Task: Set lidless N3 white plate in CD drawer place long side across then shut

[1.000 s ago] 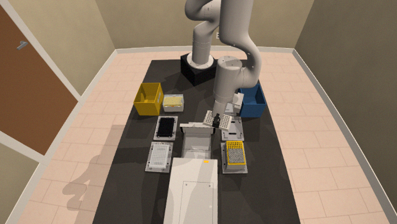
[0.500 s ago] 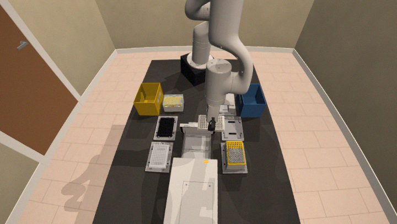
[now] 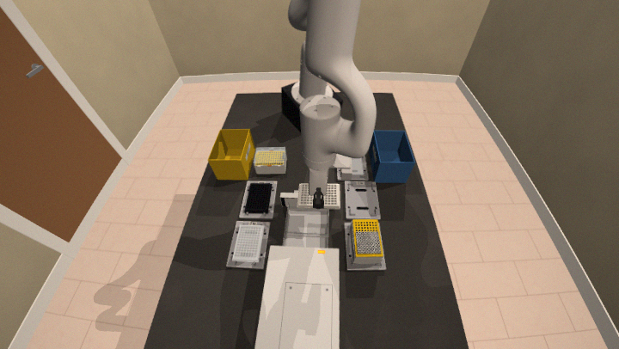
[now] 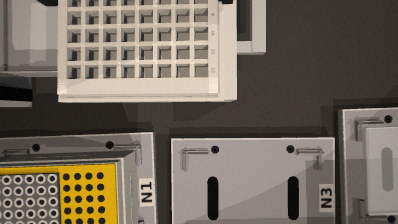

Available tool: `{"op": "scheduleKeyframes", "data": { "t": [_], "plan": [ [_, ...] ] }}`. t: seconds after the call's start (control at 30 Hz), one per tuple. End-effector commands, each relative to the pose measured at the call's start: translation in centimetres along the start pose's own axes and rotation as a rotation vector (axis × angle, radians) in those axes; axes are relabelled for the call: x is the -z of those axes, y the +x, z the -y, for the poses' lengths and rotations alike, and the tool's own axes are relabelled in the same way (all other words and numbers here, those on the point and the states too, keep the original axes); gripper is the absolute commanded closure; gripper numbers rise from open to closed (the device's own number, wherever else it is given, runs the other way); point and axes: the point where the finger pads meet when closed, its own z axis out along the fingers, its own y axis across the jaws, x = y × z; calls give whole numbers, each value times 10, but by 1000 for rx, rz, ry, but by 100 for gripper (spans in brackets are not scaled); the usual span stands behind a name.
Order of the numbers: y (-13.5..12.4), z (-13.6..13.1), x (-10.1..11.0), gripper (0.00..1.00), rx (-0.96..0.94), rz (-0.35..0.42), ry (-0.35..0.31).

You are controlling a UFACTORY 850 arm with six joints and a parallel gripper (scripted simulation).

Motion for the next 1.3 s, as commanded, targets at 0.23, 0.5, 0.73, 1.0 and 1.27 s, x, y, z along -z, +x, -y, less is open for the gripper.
{"op": "scheduleKeyframes", "data": {
  "t": [0.23, 0.5, 0.73, 1.0, 1.27],
  "plan": [
    [-21, -12, 1, 100, 1, -4, -3],
    [-39, -21, 0, 100, 1, -4, -3],
    [-39, -21, 0, 100, 1, -4, -3],
    [-38, -21, -5, 100, 1, -4, -3],
    [-38, -21, -15, 100, 1, -4, -3]
  ]
}}
